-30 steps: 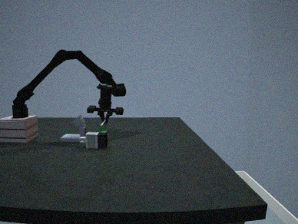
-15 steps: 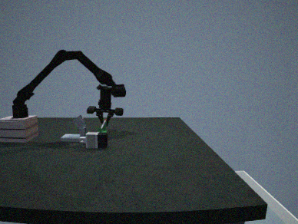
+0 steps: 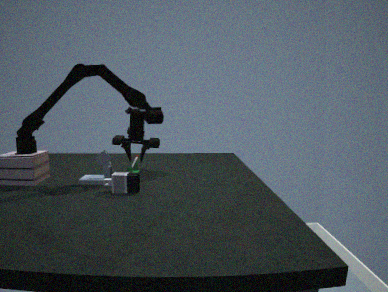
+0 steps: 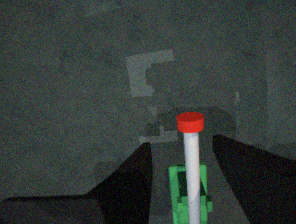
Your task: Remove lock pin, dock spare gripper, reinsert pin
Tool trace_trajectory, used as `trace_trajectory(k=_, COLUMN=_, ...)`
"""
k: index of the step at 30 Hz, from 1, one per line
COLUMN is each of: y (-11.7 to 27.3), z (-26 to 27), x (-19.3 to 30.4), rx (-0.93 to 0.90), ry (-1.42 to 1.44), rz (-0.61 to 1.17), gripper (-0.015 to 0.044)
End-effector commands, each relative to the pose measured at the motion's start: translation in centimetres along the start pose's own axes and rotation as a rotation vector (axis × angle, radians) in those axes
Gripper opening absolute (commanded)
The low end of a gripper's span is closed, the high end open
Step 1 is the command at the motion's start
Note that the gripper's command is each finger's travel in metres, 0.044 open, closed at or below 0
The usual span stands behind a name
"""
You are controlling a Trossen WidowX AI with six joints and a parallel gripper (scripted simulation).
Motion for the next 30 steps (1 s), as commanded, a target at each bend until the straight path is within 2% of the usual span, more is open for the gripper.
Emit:
trace_trajectory(k=1, y=1.1, z=0.0, x=-0.2, rx=0.001, ry=0.0, rz=0.0, gripper=0.02)
trace_trajectory(k=26, y=6.0, z=0.9, x=-0.7, rx=-0.032, ry=-0.011, rz=0.009, gripper=0.02)
trace_trajectory(k=30, y=5.2, z=0.9, x=-0.6, rx=-0.034, ry=-0.011, rz=0.009, gripper=0.0305)
Point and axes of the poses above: the point midway between the two fingers, 35 mm back from their tips, its own y axis back along the fingers, its own z axis across the jaws, x = y × z, the point moved 9 cm from there along y, back along the fingers, and after that the axes turned 12 degrees about y, right-handed, at the moved point
